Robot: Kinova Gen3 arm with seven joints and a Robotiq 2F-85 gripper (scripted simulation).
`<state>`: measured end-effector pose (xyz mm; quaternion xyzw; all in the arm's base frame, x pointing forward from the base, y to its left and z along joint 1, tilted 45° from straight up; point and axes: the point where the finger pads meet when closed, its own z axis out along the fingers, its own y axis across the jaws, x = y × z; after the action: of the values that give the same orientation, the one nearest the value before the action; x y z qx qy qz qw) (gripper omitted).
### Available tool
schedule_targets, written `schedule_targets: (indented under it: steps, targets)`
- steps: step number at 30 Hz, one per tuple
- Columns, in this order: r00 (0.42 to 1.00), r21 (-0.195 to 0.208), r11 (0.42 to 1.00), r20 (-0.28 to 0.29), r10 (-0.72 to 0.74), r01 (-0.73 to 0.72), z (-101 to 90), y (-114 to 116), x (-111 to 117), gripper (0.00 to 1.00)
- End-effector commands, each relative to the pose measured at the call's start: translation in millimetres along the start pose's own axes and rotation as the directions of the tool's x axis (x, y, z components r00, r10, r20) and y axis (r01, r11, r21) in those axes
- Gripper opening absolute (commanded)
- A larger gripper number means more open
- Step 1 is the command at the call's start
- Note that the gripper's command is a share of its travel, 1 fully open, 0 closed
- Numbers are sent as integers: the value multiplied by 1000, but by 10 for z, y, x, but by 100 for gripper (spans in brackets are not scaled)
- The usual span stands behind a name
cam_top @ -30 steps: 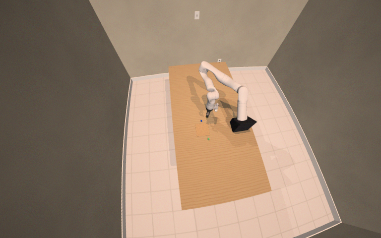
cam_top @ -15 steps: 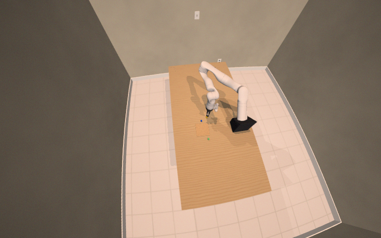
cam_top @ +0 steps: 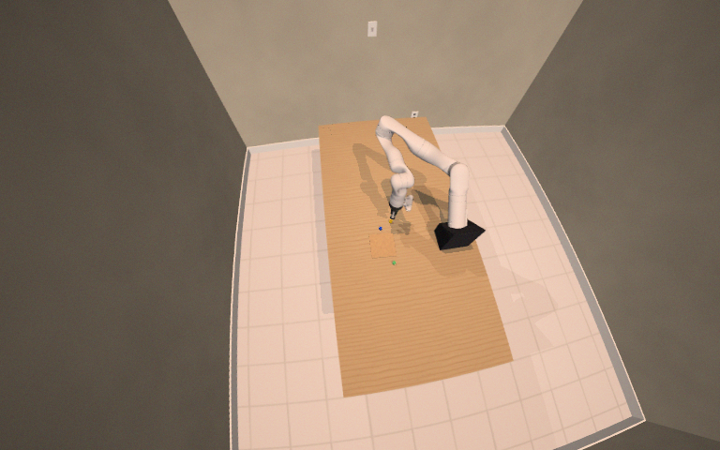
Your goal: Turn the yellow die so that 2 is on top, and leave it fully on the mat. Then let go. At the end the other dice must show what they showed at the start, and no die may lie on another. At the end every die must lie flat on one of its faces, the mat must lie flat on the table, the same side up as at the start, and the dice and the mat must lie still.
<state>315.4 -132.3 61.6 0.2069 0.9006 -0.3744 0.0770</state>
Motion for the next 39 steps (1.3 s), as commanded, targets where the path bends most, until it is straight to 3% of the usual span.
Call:
schedule_targets:
  steps: [1,22,39]
  targets:
    - [1000,-2,1000,5,-12,12,13,3,-6,31]
    - [1000,-2,1000,5,-12,12,38,3,-7,31]
    - [1000,-2,1000,5,-12,12,212,3,-11,31]
